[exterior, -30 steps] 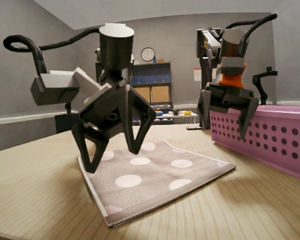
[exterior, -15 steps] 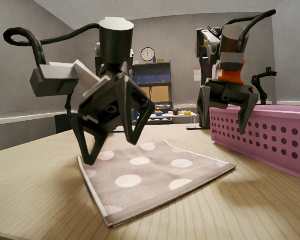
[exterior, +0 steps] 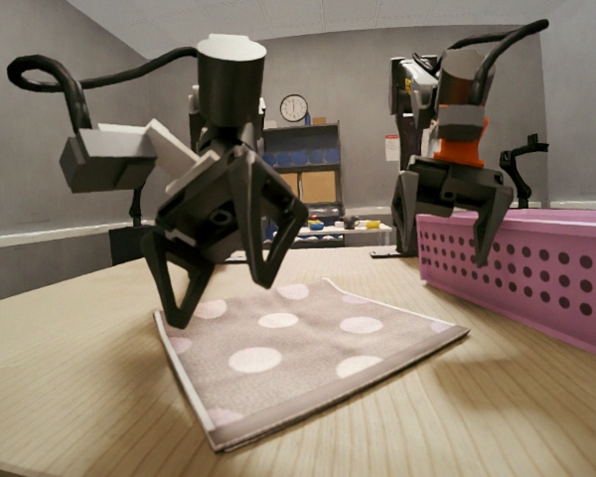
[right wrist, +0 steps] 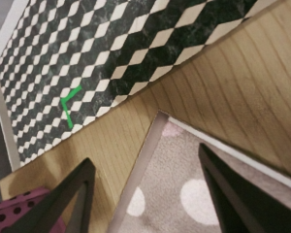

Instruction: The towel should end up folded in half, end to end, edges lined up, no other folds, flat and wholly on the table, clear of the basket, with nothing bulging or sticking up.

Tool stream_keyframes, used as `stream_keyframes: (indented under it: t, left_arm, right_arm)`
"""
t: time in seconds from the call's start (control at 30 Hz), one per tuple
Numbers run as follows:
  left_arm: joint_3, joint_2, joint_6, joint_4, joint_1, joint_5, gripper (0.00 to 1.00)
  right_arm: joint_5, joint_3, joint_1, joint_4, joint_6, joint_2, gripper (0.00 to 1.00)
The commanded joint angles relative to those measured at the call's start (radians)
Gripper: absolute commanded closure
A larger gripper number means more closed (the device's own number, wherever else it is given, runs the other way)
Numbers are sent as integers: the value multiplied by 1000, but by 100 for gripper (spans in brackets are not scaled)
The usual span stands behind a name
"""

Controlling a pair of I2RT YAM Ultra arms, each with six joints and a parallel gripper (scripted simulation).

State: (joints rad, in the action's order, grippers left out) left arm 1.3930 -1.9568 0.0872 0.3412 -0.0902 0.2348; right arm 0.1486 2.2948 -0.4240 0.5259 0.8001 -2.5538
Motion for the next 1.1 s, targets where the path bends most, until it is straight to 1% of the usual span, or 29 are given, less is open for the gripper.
stream_keyframes:
  t: [0.0, 0.23, 0.27, 0.4, 1.07]
  left_arm:
    - [-5, 27, -17, 18, 13, 14, 22]
    - [4, 10, -10, 6, 3, 5, 22]
    - [-21, 27, -15, 12, 14, 8, 22]
    - [-1, 28, -15, 1, 14, 8, 22]
    - [-1, 28, -15, 3, 14, 8, 22]
  right_arm:
    - [20, 26, -8, -1, 9, 36, 16]
    - [20, 26, -8, -1, 2, 36, 16]
    - [17, 28, -5, 0, -8, 35, 16]
    - [17, 28, -5, 0, -8, 35, 16]
    - [17, 28, -5, 0, -8, 35, 16]
